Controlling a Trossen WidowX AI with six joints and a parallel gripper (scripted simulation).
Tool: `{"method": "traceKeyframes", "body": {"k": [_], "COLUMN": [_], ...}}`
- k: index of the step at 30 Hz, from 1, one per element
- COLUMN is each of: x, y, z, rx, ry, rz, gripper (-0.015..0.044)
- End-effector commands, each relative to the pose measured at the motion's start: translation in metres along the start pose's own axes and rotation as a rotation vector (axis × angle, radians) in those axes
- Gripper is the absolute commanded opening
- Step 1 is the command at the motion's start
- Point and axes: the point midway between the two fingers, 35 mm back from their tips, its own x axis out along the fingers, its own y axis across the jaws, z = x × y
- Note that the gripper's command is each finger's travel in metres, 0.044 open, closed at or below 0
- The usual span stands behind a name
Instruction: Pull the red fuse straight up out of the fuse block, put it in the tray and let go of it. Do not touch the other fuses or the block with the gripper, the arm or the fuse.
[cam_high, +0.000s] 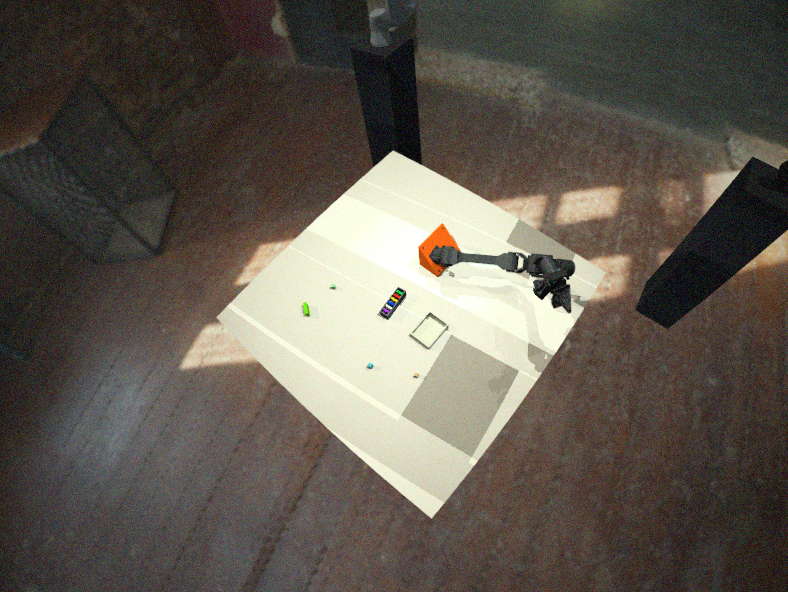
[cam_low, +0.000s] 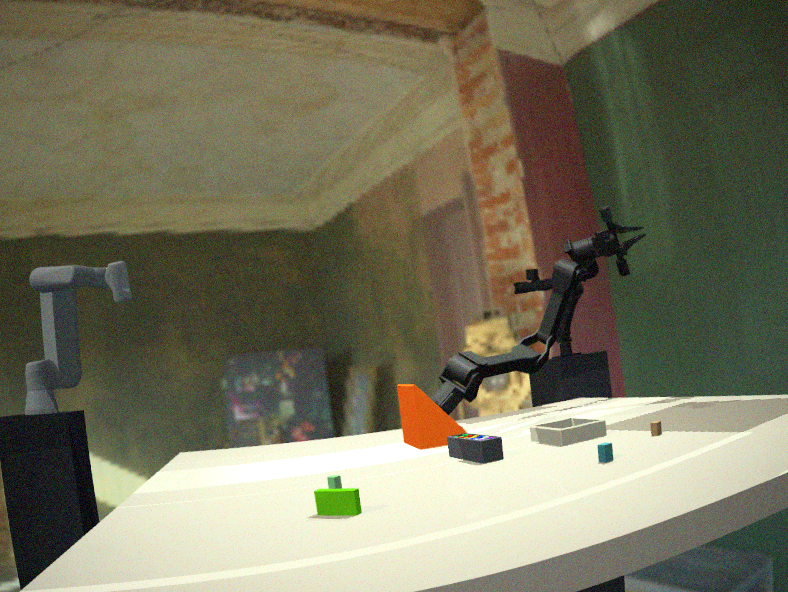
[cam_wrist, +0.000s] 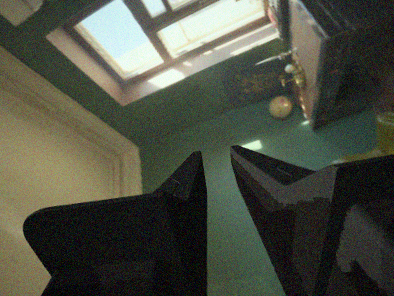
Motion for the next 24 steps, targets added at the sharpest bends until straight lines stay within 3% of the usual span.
{"method": "traceKeyframes", "body": {"k": [1,13,24], "x": [0.000,-0.022,-0.074], "y": [0.028,0.133,0.156], "z": [0.028,0.193,0.344], "rx": [0.146,0.567,0.896], "ry": [-0.051,-0.348,-0.636], "rz": [0.079,0.349,0.560], "gripper": [0.0074,0.0074,0.0074]}}
